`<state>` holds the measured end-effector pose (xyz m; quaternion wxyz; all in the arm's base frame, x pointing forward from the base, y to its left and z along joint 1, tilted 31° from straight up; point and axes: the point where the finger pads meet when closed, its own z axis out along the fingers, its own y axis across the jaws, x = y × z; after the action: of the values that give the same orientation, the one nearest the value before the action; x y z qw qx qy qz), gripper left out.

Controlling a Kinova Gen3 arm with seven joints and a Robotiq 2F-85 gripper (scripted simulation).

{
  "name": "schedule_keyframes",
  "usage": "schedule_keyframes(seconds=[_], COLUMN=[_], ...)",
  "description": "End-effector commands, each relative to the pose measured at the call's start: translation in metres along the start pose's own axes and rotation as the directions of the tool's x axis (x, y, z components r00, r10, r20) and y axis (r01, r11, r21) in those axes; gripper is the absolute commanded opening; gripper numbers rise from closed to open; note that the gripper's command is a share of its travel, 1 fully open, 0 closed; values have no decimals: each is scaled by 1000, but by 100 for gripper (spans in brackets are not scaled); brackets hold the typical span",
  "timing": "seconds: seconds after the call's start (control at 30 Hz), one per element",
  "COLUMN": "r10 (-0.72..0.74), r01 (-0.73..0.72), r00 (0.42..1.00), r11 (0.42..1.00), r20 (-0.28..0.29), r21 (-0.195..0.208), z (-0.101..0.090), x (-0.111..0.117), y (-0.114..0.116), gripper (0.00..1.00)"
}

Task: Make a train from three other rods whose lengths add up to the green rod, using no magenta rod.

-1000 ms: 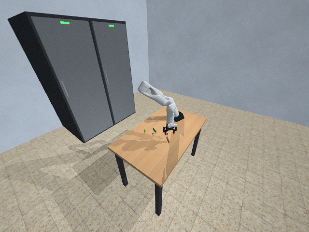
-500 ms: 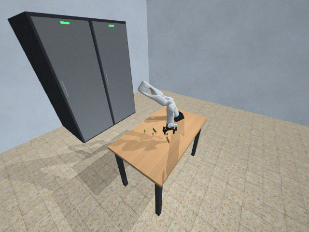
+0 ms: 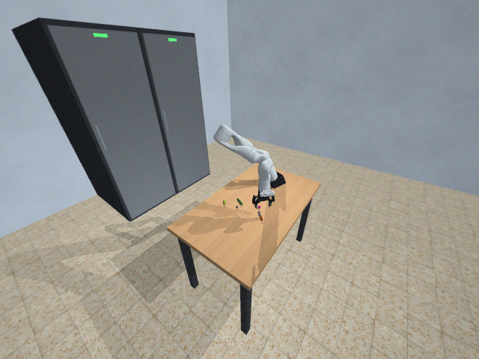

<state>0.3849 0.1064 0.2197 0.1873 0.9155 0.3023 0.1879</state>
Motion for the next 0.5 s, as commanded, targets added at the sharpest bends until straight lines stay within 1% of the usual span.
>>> schedule_keyframes(seconds=[0.0, 0.03, 0.17, 0.47], r10=[-2, -2, -2, -3], r01=[2, 2, 2, 3], r00=[1000, 1000, 1000, 1000], r11=[1000, 1000, 1000, 1000], r20=[-1, -1, -1, -2], r21=[-6, -6, -6, -6], z=[-6, -6, -19, -58], x=[1, 1, 1, 2], y=[3, 3, 2, 2], gripper=[100, 100, 100, 100])
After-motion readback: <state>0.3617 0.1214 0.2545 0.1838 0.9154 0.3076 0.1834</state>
